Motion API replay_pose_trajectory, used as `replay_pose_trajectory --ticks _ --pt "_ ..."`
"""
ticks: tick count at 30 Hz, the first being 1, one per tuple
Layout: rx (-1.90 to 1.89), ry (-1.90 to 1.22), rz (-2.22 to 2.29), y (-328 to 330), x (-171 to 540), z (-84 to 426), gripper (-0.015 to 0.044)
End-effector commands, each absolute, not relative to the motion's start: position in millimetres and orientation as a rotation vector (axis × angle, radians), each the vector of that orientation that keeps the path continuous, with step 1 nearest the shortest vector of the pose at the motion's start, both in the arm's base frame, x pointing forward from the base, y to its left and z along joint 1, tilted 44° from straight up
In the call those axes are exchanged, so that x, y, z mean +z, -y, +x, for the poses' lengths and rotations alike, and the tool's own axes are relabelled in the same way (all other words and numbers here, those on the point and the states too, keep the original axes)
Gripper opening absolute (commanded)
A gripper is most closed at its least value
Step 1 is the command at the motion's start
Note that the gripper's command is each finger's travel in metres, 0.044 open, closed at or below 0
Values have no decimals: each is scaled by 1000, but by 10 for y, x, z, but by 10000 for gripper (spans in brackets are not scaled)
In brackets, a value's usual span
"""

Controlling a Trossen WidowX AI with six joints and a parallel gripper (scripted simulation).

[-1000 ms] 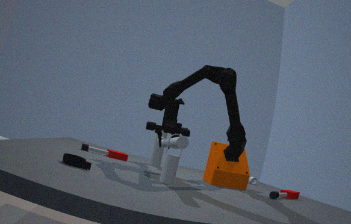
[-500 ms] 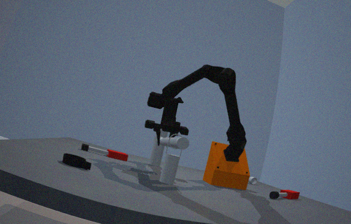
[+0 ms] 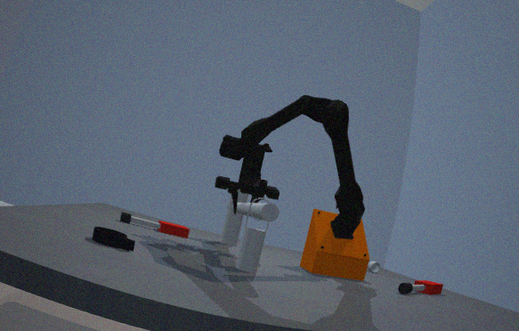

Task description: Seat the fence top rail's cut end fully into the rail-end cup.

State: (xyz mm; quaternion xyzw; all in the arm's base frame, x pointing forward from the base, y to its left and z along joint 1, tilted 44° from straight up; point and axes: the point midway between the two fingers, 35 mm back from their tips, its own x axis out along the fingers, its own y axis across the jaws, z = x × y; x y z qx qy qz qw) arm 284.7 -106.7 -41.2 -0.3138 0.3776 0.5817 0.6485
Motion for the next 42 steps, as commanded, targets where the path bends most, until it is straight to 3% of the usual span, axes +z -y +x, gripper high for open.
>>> replay_pose_trajectory --ticks 1,42 --pt "1312 -870 -719 1134 -439 2808 0" --pt "1312 -870 -720 1262 -556 2791 0"
